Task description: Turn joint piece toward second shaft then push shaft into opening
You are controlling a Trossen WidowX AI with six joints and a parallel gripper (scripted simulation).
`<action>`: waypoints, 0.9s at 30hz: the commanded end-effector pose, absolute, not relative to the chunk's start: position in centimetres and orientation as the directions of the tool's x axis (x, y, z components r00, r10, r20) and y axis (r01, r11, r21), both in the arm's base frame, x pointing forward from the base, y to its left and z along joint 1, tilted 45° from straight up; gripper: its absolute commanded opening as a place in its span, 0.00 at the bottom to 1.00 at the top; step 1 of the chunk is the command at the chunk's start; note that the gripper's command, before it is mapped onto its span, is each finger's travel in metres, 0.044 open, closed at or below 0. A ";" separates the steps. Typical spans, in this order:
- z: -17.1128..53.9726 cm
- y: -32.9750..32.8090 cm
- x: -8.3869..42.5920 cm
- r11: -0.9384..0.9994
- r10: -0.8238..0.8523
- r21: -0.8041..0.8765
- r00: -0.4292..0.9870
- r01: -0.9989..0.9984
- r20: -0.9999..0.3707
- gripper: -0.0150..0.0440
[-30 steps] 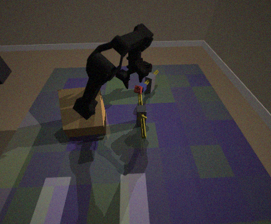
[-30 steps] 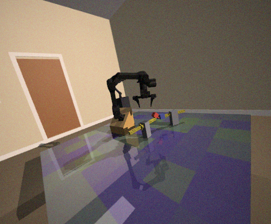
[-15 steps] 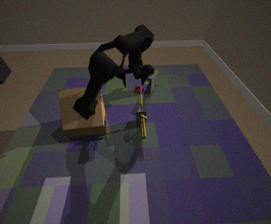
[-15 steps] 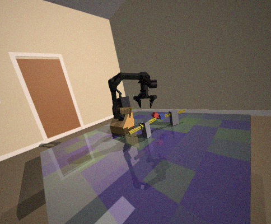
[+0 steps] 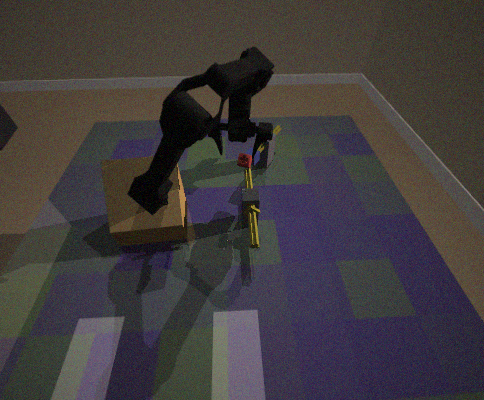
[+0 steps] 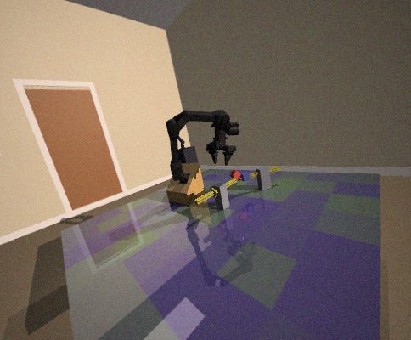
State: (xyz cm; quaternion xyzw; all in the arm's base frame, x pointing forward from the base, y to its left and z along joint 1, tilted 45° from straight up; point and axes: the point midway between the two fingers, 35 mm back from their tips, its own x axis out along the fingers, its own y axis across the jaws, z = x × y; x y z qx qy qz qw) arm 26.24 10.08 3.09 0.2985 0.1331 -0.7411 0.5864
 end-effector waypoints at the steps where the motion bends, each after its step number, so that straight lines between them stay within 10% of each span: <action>1: 3.0 10.0 26.3 -0.326 -0.798 0.230 -0.136 0.917 -0.588 1.00; 27: -2.9 4.4 26.1 -0.373 -0.804 0.308 -0.140 0.875 -0.577 1.00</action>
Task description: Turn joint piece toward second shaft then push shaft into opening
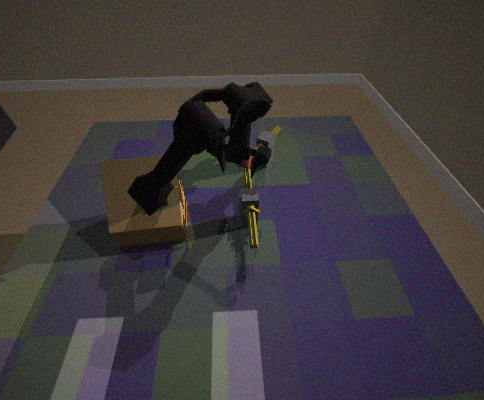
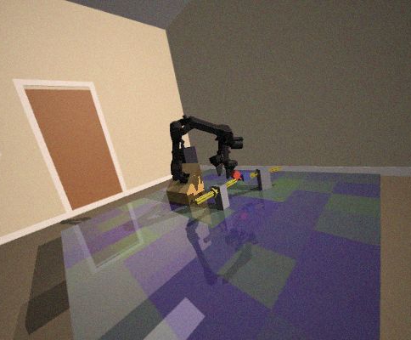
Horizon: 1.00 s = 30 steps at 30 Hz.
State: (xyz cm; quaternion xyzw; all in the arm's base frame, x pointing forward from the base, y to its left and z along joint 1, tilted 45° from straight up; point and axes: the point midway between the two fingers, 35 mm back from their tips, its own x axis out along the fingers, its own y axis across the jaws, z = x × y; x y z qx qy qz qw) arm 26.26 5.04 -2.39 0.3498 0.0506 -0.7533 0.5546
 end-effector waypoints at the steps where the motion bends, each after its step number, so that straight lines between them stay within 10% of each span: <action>1: -2.9 4.5 26.1 -0.373 -0.804 0.308 -0.140 0.875 -0.577 1.00; 30: -7.6 8.2 29.4 -0.374 -0.802 0.310 -0.138 0.874 -0.581 1.00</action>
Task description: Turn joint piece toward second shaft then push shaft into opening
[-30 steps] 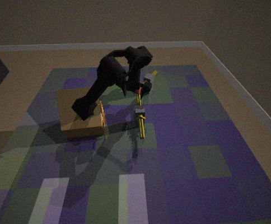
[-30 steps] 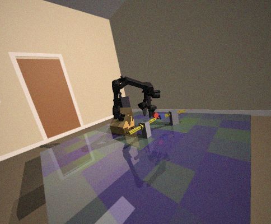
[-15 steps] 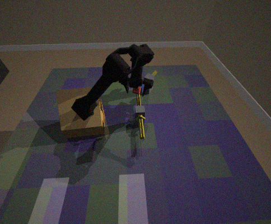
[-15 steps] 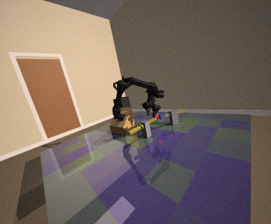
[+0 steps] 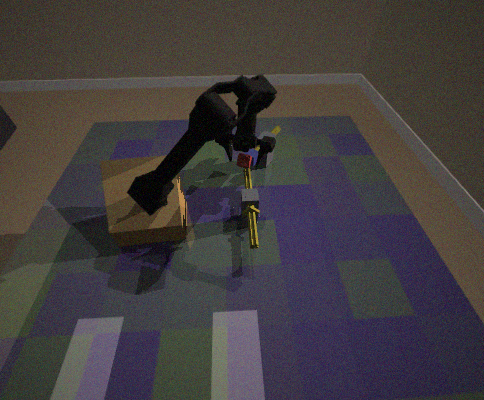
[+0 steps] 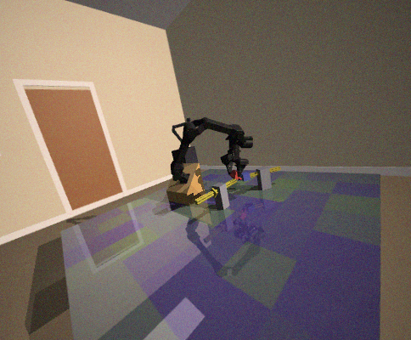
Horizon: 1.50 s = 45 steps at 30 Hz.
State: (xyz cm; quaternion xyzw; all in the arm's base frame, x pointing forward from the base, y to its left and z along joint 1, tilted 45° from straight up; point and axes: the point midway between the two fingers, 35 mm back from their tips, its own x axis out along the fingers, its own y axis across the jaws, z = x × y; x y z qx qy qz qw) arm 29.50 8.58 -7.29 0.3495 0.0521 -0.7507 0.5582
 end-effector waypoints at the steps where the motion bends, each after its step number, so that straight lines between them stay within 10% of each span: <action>1: -7.7 8.1 29.4 -0.374 -0.802 0.310 -0.138 0.874 -0.581 1.00; 15: -8.9 6.4 29.1 -0.374 -0.803 0.310 -0.138 0.874 -0.580 1.00; 27: -8.9 6.4 29.1 -0.374 -0.803 0.310 -0.138 0.874 -0.580 0.57; 45: -8.9 6.4 29.1 -0.374 -0.803 0.310 -0.138 0.874 -0.580 0.56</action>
